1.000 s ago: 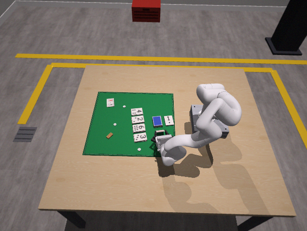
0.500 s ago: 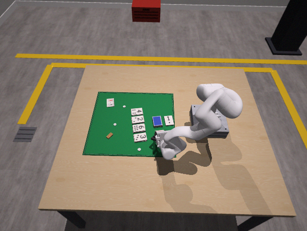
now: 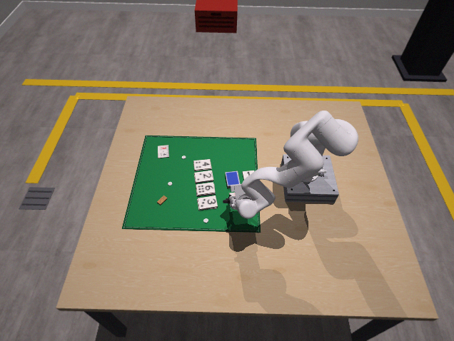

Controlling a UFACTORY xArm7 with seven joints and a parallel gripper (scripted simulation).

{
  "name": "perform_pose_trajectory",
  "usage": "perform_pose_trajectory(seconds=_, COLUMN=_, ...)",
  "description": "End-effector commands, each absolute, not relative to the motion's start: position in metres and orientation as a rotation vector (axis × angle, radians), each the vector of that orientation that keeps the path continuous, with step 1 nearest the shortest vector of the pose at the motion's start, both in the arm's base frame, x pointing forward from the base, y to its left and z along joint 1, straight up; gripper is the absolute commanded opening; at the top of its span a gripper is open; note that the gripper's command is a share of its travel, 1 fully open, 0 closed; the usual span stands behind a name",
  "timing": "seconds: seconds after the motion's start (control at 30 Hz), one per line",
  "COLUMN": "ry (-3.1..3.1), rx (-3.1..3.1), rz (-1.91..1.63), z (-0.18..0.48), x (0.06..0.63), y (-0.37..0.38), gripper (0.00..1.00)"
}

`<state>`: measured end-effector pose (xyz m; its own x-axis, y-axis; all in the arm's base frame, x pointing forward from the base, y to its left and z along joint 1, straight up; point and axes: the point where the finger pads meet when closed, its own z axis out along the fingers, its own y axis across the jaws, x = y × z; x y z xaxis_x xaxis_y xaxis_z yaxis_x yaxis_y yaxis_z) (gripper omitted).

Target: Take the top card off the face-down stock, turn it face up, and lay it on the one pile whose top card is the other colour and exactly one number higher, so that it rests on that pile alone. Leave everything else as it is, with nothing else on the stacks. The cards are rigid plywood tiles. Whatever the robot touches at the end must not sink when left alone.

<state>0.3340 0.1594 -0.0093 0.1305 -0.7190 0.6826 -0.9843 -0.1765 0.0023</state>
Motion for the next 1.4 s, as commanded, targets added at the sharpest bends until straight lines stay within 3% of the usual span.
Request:
perform_pose_trajectory(seconds=0.0, ry=-1.722, rx=2.065, rz=0.637, z=-0.010, x=0.335, y=0.160, gripper=0.74)
perform_pose_trajectory(seconds=0.67, ry=-1.953, rx=2.341, rz=0.160, z=-0.017, x=0.335, y=0.159, gripper=0.74)
perform_pose_trajectory(seconds=1.37, ry=-2.044, rx=2.451, rz=-0.103, z=-0.022, x=0.335, y=0.158, gripper=0.74)
